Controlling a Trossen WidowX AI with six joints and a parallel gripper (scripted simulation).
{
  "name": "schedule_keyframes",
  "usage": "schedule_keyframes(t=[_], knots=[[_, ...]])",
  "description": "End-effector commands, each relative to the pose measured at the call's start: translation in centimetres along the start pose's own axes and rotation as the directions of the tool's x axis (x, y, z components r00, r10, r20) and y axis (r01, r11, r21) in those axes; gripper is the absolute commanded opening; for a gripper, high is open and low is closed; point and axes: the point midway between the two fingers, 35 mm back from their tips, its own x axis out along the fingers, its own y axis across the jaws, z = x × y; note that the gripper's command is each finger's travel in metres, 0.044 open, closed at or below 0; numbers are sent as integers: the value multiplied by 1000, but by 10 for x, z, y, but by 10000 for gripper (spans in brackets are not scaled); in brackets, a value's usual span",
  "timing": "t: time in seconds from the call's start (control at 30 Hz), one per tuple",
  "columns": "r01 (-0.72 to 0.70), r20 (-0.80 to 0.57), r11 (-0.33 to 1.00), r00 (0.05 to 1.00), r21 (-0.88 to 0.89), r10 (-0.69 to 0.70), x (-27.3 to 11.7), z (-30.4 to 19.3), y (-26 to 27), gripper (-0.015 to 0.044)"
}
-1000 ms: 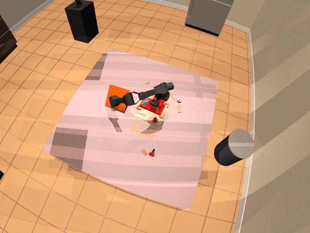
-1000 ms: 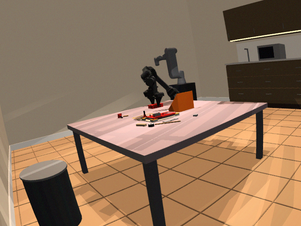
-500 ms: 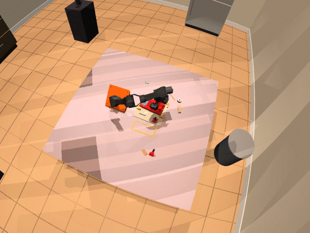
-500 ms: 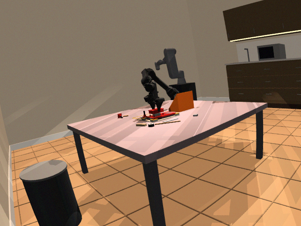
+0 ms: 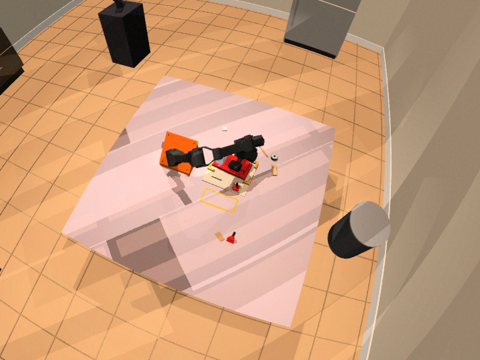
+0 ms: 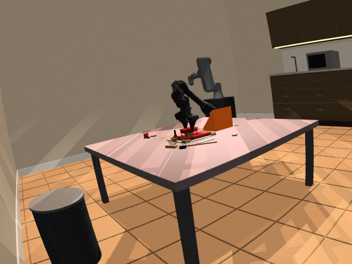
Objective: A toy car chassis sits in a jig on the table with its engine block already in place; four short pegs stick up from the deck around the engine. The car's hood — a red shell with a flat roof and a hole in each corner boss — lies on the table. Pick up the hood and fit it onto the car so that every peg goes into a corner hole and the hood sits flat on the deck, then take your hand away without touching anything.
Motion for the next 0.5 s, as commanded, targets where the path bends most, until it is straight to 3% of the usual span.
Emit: schedule_keyframes(t=[0.0,0.47], knots=[[4,5,1000,1000,-6,-4,0,1,0,0],[4,5,1000,1000,-6,-4,3,1,-1,0]])
